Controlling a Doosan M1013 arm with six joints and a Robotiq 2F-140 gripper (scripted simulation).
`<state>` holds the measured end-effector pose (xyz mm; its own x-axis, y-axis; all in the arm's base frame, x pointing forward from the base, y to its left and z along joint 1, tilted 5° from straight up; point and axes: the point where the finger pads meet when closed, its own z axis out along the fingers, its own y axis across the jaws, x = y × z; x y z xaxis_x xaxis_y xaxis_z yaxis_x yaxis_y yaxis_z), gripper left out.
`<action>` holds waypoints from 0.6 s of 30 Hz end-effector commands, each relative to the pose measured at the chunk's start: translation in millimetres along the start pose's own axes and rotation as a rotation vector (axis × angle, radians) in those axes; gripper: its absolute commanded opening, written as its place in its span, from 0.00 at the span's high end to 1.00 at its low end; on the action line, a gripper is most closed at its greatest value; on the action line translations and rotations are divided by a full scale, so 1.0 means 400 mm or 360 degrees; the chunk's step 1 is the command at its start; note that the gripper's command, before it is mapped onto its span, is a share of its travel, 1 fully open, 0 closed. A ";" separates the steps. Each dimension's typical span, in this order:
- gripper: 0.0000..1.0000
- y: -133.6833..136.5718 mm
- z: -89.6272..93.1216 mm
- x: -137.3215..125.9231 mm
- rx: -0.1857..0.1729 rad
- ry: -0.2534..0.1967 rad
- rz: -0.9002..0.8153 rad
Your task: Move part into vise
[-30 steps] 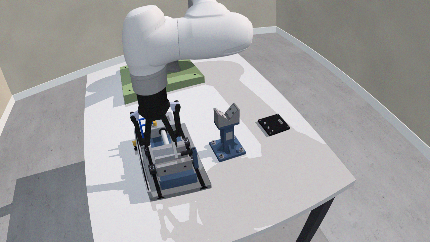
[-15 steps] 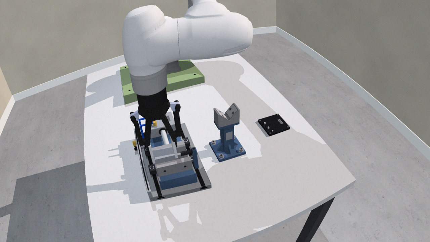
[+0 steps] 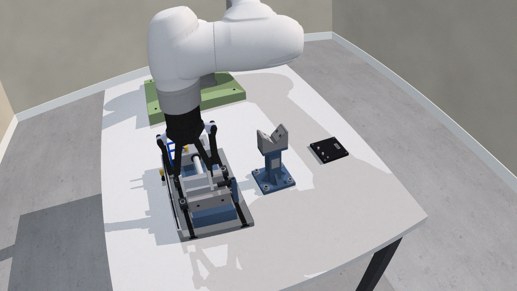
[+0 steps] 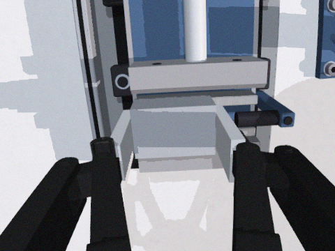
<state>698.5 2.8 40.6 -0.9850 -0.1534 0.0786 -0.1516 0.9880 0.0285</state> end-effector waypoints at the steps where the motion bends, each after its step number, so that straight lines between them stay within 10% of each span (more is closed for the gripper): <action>1: 1.00 0.000 0.000 0.000 0.0000 0.0000 0.0000; 8: 1.00 0.000 0.000 0.000 0.0000 0.0000 0.0000; 9: 0.53 0.000 0.000 0.000 0.0000 0.0000 0.0000; 18: 0.53 0.000 0.000 0.000 0.0000 0.0000 0.0000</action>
<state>698.5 2.8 40.6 -0.9850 -0.1534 0.0786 -0.1516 0.9880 0.0285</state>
